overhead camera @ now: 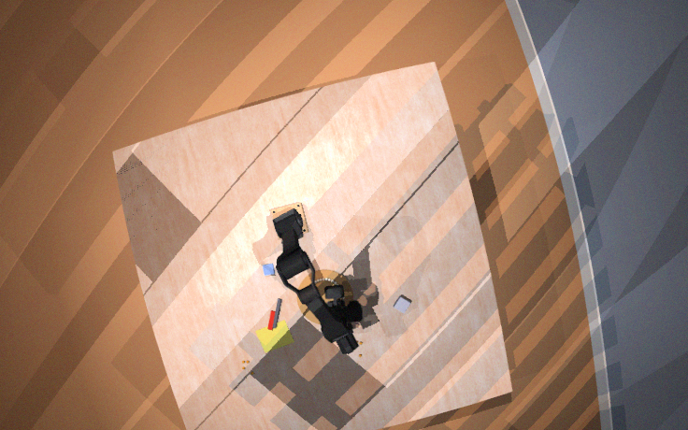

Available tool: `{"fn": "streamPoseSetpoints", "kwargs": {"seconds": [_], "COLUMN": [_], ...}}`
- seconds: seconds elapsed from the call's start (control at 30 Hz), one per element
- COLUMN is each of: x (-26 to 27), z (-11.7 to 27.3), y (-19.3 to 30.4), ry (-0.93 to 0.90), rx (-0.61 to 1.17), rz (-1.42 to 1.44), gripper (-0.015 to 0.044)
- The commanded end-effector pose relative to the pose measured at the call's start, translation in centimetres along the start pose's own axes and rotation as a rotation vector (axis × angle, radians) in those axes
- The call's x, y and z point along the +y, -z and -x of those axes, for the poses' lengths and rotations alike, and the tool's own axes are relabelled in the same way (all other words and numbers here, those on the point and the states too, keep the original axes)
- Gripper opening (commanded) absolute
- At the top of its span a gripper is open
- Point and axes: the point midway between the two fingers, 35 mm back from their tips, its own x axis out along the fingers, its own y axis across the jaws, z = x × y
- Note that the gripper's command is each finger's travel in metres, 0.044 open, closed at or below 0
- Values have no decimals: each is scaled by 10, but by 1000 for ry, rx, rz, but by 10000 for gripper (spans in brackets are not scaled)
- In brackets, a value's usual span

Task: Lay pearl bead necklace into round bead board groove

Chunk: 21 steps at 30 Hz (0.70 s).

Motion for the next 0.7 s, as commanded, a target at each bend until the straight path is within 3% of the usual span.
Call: {"fn": "streamPoseSetpoints", "kwargs": {"seconds": [0.0, 0.63, 0.67], "x": [1, -9, -10], "z": [5, -3, 1], "y": [0, -3, -3], "ry": [-2, -2, 2], "rx": [-1, -2, -1], "rz": [4, 5, 1], "gripper": [0, 0, 26]}}
